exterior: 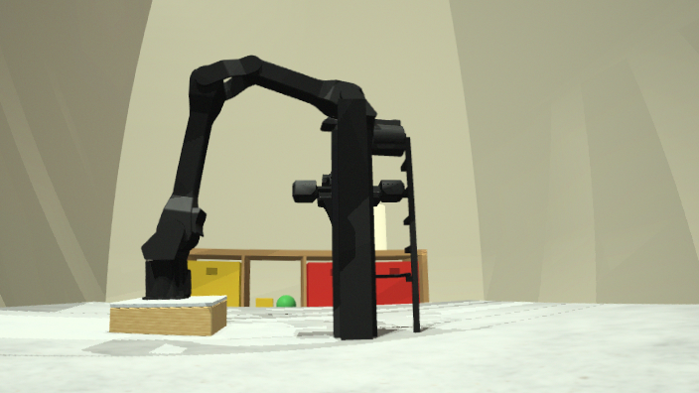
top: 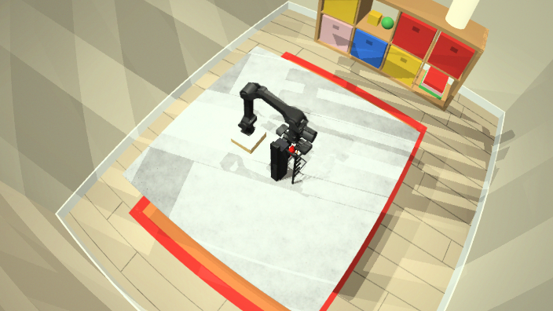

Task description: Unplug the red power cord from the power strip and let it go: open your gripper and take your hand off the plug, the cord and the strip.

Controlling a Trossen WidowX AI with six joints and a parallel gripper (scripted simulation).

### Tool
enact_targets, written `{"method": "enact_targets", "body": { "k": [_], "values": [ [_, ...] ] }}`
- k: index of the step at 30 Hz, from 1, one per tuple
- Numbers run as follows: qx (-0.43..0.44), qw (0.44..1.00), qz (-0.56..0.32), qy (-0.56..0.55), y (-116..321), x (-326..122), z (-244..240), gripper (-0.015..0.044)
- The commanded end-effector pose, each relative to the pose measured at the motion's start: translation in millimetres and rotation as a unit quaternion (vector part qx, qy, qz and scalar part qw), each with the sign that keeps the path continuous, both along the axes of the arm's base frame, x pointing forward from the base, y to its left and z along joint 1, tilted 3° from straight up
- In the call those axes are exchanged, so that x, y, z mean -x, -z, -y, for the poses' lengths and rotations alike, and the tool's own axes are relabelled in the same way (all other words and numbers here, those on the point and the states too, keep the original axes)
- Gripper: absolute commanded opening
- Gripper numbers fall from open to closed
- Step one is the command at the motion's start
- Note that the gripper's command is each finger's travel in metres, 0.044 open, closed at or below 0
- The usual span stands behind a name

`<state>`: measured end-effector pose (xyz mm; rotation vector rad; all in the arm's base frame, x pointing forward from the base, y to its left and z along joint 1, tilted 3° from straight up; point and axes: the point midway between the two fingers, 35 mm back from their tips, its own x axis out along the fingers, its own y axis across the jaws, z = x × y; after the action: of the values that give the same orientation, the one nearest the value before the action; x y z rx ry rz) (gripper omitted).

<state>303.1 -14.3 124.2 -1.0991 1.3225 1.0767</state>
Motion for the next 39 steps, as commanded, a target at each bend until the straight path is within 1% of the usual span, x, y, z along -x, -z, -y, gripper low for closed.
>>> {"method": "enact_targets", "body": {
  "k": [1, 7, 10, 19, 20, 39],
  "values": [
    [0.001, 1.000, 0.000, -0.003, 4, 1, 1, 0.0160],
    [0.001, 1.000, 0.000, -0.003, 10, 1, 1, 0.0160],
    [0.000, 1.000, 0.001, 0.000, 7, 1, 0, 0.0081],
    [0.000, 1.000, 0.001, 0.000, 7, 1, 0, 0.0021],
    [0.000, 1.000, 0.001, 0.000, 7, 1, 0, 0.0000],
    [-0.001, 1.000, 0.001, -0.001, 8, -6, -27, 0.0000]
  ]
}}
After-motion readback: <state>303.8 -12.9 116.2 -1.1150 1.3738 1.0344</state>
